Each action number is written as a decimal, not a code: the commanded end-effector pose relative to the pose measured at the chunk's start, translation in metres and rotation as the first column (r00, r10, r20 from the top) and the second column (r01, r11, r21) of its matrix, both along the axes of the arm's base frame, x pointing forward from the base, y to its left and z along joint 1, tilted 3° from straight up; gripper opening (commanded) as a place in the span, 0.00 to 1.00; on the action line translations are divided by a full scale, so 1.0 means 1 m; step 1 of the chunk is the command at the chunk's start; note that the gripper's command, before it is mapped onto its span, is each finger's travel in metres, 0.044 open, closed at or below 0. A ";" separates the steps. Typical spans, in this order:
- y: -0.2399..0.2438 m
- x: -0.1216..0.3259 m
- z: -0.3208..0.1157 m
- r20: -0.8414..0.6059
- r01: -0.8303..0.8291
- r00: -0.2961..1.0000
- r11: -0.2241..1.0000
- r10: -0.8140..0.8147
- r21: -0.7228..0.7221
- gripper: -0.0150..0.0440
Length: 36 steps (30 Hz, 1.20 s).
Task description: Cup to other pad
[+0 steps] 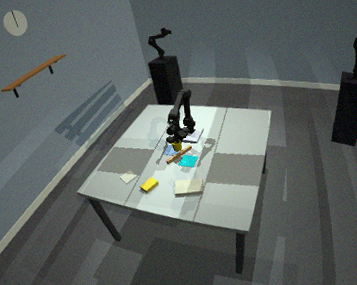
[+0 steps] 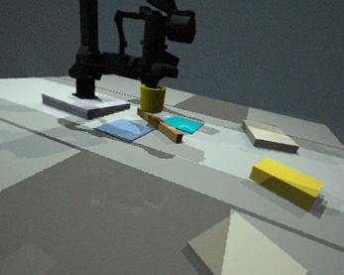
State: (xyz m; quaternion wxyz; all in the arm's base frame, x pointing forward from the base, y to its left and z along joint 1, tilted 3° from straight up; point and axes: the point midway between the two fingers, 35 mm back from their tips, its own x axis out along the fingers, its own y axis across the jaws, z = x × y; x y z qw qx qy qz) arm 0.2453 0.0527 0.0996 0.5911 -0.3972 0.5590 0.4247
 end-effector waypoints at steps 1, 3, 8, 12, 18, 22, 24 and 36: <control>0.010 0.005 0.003 0.011 0.001 1.000 1.000 -0.001 0.004 0.25; 0.014 0.007 0.003 0.011 0.001 1.000 1.000 -0.001 0.004 0.25; 0.024 0.010 0.004 0.011 0.001 1.000 1.000 -0.001 0.005 0.25; 0.033 0.013 0.005 0.011 0.001 1.000 1.000 -0.001 0.006 0.25; 0.046 0.018 0.007 0.012 0.001 1.000 1.000 -0.001 0.007 0.25; 0.056 0.021 0.008 0.012 0.001 1.000 1.000 -0.001 0.008 0.25; 0.060 0.023 0.008 0.012 0.001 1.000 1.000 -0.001 0.009 0.25; 0.085 0.032 0.012 0.013 0.001 1.000 1.000 -0.001 0.011 0.25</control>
